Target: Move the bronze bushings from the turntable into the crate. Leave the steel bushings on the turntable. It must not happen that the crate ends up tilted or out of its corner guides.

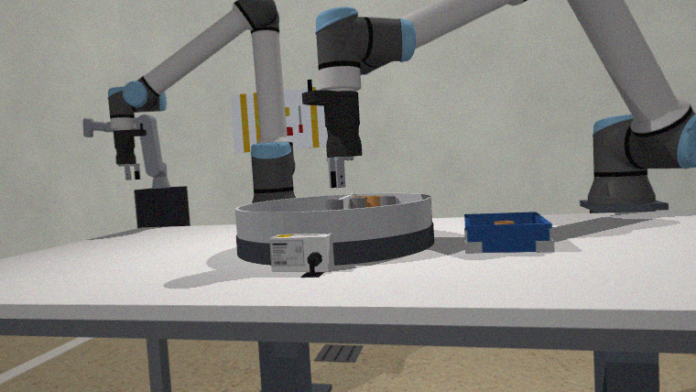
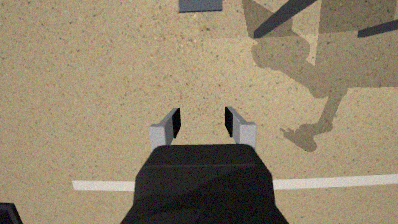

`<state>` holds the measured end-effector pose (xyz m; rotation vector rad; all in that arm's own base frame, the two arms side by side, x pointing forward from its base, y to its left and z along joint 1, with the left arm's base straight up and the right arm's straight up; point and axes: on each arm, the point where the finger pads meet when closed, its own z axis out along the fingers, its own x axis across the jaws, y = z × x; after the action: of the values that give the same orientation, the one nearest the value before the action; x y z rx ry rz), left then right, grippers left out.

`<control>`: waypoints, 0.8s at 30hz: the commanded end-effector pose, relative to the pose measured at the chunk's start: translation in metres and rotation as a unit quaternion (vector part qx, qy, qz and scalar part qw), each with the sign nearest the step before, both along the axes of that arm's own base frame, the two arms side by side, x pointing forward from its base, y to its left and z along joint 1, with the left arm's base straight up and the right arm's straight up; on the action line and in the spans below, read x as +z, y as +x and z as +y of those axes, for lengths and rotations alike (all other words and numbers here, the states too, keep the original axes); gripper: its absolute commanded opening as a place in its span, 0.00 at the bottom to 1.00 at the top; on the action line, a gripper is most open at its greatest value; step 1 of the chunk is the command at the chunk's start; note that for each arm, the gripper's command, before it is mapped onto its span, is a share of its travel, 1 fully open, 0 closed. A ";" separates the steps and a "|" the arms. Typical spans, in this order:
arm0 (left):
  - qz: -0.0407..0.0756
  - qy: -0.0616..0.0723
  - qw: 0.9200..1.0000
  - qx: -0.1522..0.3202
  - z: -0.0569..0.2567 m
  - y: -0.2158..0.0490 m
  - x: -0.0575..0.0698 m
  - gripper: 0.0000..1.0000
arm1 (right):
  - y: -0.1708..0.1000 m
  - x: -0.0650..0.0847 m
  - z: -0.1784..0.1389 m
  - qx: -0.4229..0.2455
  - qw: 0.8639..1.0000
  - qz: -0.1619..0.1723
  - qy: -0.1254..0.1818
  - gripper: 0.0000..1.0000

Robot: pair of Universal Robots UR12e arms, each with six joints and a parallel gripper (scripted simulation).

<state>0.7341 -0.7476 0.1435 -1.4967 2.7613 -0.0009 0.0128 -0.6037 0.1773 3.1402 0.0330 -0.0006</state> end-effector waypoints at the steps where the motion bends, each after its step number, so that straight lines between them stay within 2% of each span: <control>1: 0.000 -0.001 1.000 0.001 0.001 0.002 0.001 0.38 | 0.001 0.000 0.000 0.001 1.000 0.000 0.001 1.00; 14: 0.000 0.000 1.000 -0.003 0.002 -0.001 0.000 0.36 | 0.001 0.000 0.000 0.001 1.000 0.000 0.001 1.00; 24: 0.000 -0.001 1.000 -0.029 0.002 -0.011 0.002 0.36 | 0.001 0.000 0.000 0.001 1.000 0.000 0.001 1.00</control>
<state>0.7292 -0.7434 0.1432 -1.4431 2.7898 0.0006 0.0128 -0.6037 0.1773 3.1402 0.0330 -0.0006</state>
